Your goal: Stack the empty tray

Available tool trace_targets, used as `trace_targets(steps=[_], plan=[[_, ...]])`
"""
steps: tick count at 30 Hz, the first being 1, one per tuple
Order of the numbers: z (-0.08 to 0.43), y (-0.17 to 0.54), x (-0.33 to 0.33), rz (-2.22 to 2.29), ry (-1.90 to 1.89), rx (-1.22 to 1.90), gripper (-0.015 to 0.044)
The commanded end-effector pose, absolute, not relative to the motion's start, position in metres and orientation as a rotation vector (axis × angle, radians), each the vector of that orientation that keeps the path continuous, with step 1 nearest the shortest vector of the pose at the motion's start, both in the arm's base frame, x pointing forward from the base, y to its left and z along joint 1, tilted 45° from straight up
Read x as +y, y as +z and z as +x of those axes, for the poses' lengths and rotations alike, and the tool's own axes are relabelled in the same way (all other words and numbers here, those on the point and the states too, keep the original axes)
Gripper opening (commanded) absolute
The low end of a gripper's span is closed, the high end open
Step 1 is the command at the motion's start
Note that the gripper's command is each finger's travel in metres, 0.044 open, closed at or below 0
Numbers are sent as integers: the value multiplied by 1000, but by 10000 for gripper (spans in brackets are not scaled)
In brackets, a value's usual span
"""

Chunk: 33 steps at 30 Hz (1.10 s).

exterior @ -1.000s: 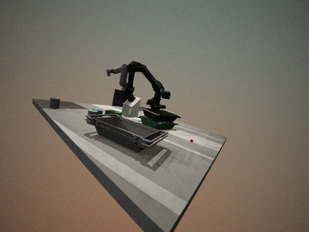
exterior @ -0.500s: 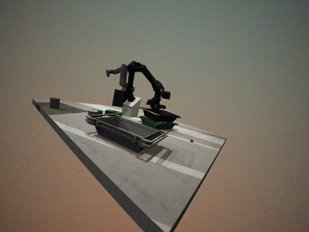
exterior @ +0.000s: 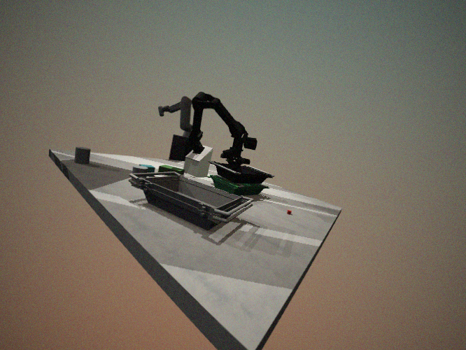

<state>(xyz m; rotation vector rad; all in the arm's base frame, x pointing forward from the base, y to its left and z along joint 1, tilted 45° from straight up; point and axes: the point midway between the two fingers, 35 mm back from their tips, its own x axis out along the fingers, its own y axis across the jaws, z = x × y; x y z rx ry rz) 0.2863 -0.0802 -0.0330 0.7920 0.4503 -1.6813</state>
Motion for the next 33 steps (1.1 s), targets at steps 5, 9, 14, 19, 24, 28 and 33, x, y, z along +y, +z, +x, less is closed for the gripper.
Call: trace_targets(steps=[5, 9, 14, 19, 24, 28, 33], plan=[[282, -36, -85, 785, -1704, 463, 0], [282, -36, -85, 785, -1704, 463, 0], [282, -36, -85, 785, -1704, 463, 0], [282, -36, -85, 785, -1704, 463, 0], [282, -36, -85, 785, -1704, 463, 15], [282, -36, -85, 785, -1704, 463, 73], [282, -36, -85, 785, -1704, 463, 147]])
